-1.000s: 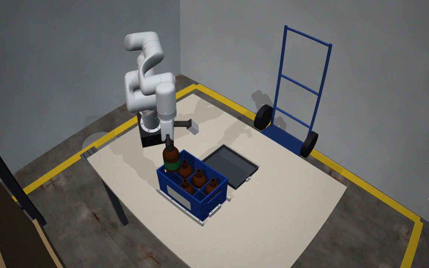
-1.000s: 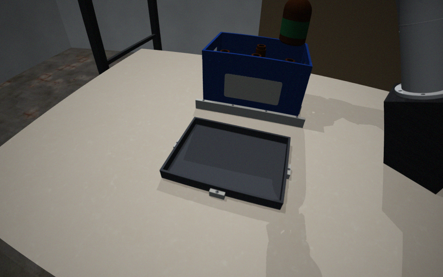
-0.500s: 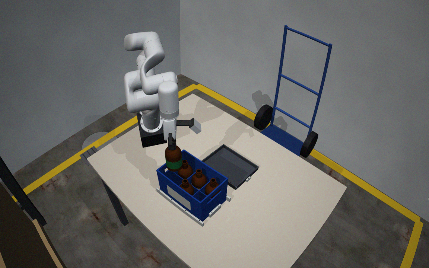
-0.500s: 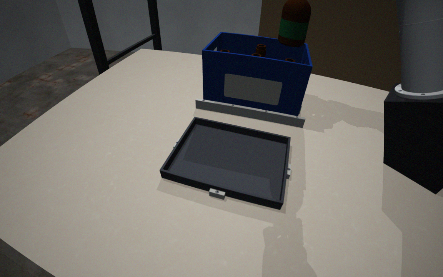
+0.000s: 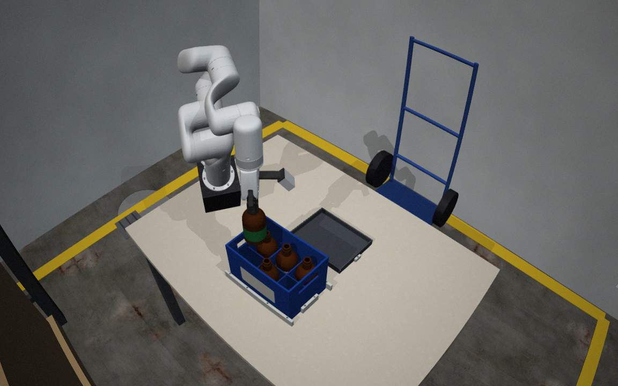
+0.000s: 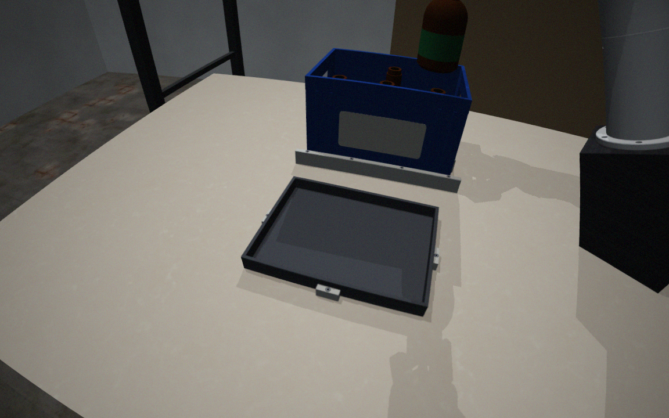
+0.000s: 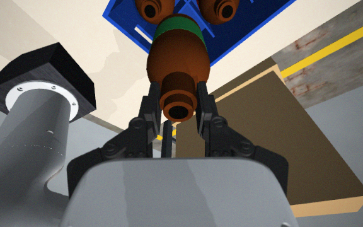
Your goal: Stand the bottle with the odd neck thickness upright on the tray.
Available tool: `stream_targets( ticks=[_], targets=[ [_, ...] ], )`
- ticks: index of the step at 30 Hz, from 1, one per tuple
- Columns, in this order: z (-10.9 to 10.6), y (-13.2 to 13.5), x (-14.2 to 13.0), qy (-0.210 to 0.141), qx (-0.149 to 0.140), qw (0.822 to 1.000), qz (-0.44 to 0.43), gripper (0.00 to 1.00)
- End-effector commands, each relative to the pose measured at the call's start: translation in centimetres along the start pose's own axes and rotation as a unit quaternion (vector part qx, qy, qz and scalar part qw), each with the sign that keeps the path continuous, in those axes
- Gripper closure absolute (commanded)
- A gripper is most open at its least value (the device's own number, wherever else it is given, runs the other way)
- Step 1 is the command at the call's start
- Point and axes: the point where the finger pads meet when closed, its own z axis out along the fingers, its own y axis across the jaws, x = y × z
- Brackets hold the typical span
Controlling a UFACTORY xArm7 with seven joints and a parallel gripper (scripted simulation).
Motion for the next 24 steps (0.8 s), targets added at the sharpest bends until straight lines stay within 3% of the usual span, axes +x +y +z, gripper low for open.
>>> stream_targets(
  ticks=[1, 24],
  targets=[
    [-0.1, -0.2, 0.6, 0.001, -0.002, 1.0, 0.0, 1.0],
    [-0.1, -1.8, 3.8, 0.001, -0.002, 1.0, 0.0, 1.0]
  ],
)
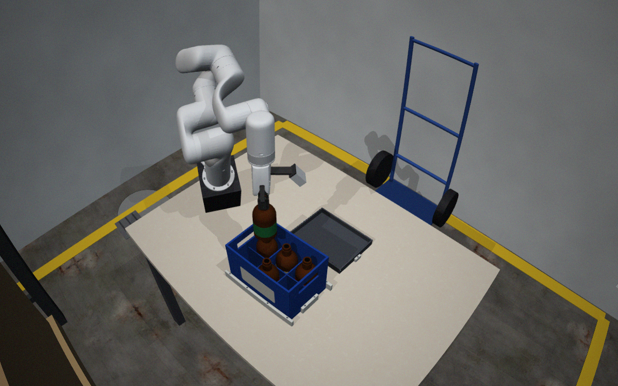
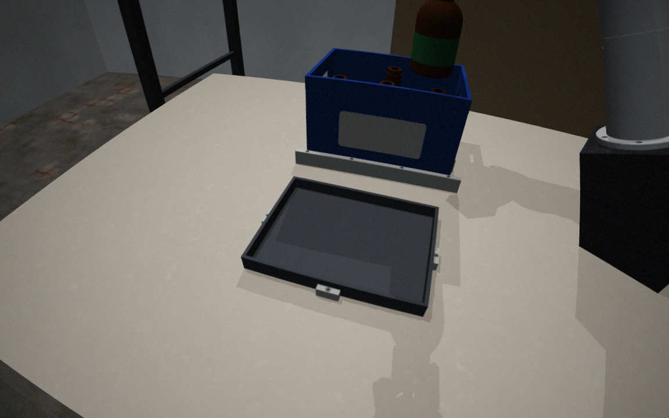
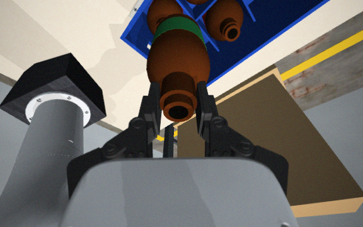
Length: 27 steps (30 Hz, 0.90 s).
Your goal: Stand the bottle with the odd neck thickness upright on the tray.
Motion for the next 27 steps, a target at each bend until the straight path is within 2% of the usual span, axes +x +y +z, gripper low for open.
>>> stream_targets(
  ticks=[1, 27],
  targets=[
    [-0.1, -0.2, 0.6, 0.001, -0.002, 1.0, 0.0, 1.0],
    [-0.1, -2.5, 5.0, 0.001, -0.002, 1.0, 0.0, 1.0]
  ],
)
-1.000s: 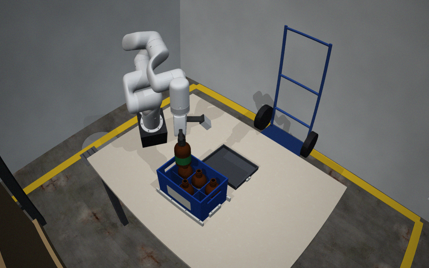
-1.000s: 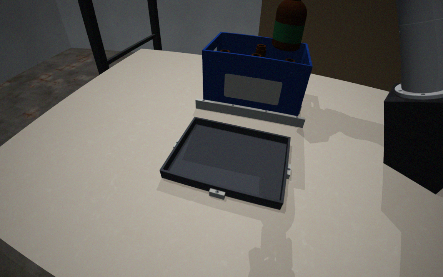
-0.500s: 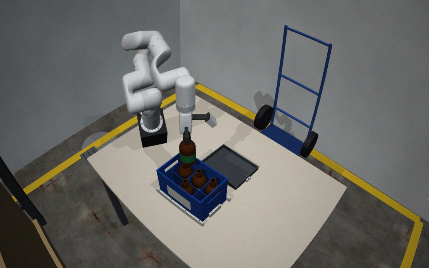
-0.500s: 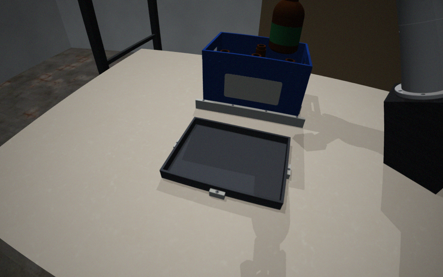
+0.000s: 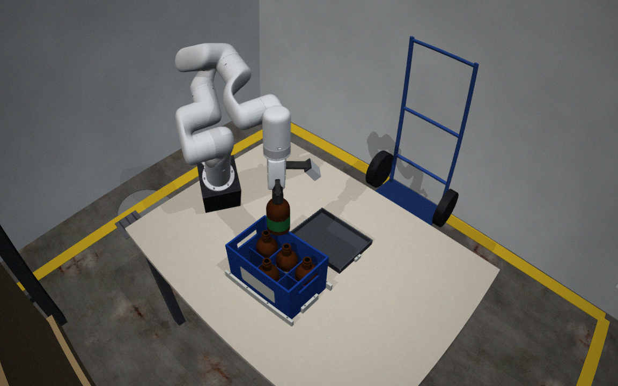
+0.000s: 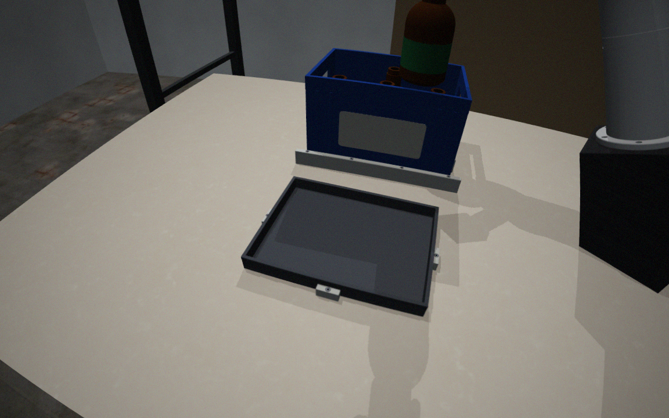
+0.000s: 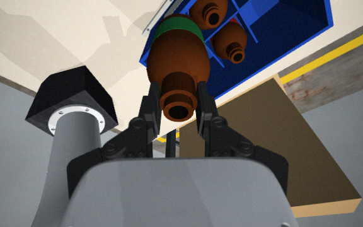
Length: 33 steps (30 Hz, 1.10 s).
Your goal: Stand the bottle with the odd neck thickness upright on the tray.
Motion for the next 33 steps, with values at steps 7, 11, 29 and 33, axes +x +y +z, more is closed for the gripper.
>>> stream_targets(
  ticks=[7, 11, 29, 33],
  targets=[
    [-0.1, -1.0, 2.2, 0.001, -0.001, 1.0, 0.0, 1.0],
    [-0.1, -1.3, 2.6, 0.001, -0.001, 1.0, 0.0, 1.0],
    [-0.1, -3.1, 6.2, 0.001, -0.001, 1.0, 0.0, 1.0],
    [-0.1, -3.6, 7.1, 0.001, -0.001, 1.0, 0.0, 1.0]
  ],
)
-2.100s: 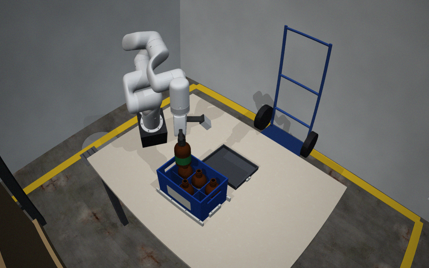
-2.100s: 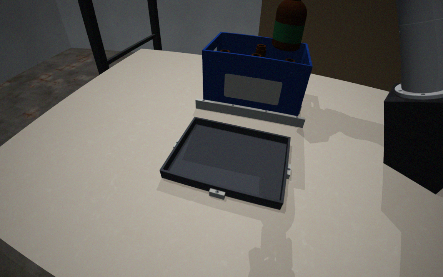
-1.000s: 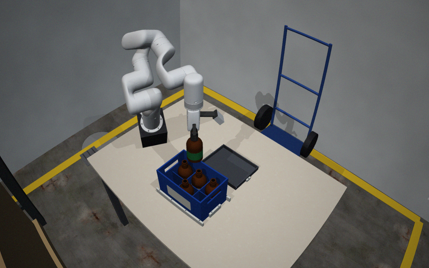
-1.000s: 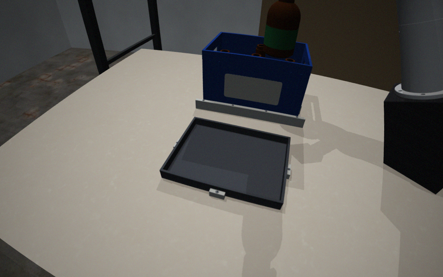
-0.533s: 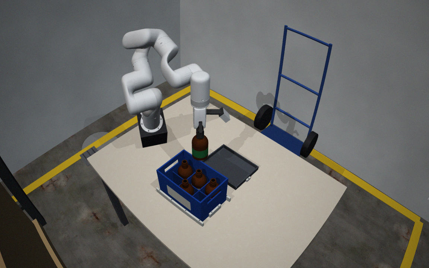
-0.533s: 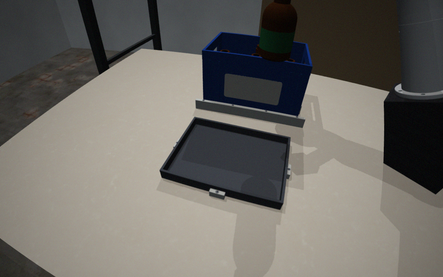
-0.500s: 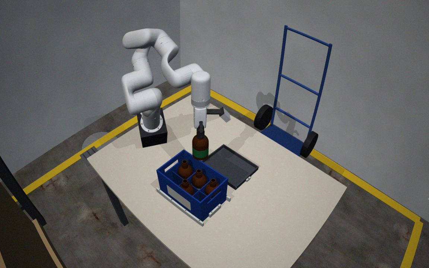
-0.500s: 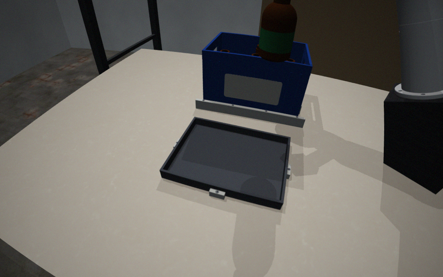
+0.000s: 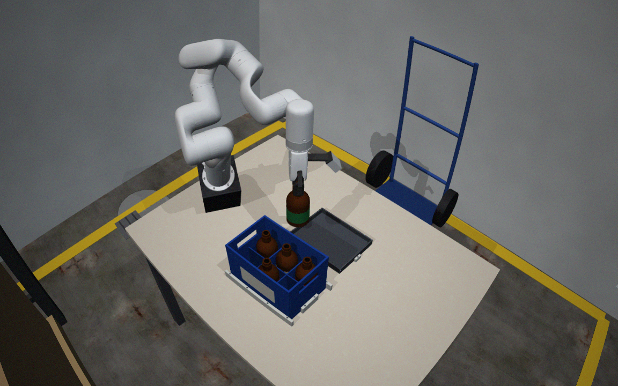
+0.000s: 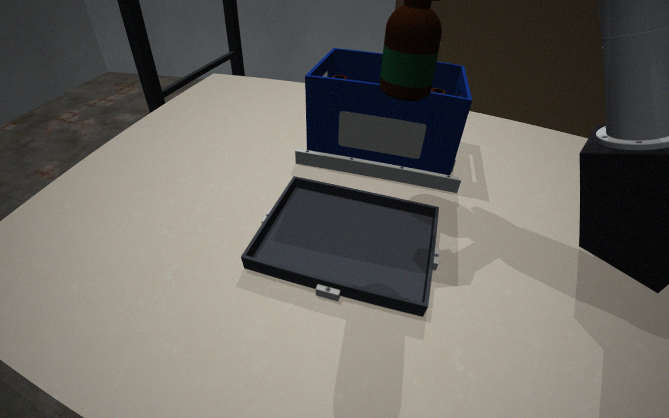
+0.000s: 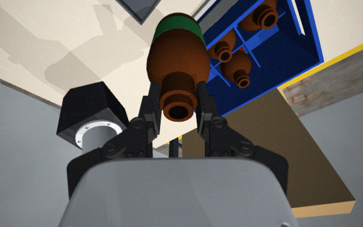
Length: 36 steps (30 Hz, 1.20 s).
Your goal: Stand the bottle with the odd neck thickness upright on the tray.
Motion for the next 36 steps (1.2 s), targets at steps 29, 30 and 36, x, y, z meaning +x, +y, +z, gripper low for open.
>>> stream_targets(
  ticks=[29, 30, 36],
  targets=[
    [-0.1, -3.1, 6.1, 0.001, -0.001, 1.0, 0.0, 1.0],
    [-0.1, -3.2, 6.3, 0.001, -0.001, 1.0, 0.0, 1.0],
    [-0.1, -3.8, 7.4, 0.001, -0.001, 1.0, 0.0, 1.0]
  ],
)
